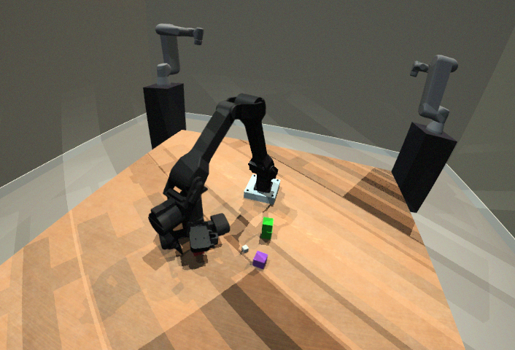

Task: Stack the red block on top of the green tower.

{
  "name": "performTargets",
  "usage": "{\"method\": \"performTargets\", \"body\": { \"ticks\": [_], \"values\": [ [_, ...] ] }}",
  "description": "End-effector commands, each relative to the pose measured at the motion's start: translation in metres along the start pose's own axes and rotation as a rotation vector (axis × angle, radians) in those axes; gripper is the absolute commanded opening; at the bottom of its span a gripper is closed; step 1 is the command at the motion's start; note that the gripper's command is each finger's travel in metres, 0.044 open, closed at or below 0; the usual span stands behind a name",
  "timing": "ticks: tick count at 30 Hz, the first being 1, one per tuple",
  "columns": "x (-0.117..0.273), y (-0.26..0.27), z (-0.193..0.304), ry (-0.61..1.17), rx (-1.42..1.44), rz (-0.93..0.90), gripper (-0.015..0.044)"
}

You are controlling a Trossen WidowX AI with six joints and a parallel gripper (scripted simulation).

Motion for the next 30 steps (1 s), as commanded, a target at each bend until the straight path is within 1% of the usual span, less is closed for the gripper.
{"method": "performTargets", "body": {
  "ticks": [1, 9, 22, 28, 30],
  "values": [
    [-0.0014, 0.0005, -0.0005, -0.005, 0.004, -0.002, 0.044],
    [-0.001, 0.0004, -0.0005, -0.005, 0.004, -0.002, 0.044],
    [-0.001, 0.0004, -0.0005, -0.005, 0.004, -0.002, 0.0099],
    [-0.001, 0.0004, -0.0005, -0.005, 0.004, -0.002, 0.0059],
    [0.0028, 0.0002, -0.0004, -0.005, 0.004, -0.002, 0.0006]
  ]
}}
Point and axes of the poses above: the point midway between the two fingers, 35 mm back from their tips, its own x axis back along the fingers, its own y axis across the jaws, z = x × y, the point moved 6 cm from there along x, back along the fingers, and after that the axes turned 10 degrees about x, right-handed, at the moved point
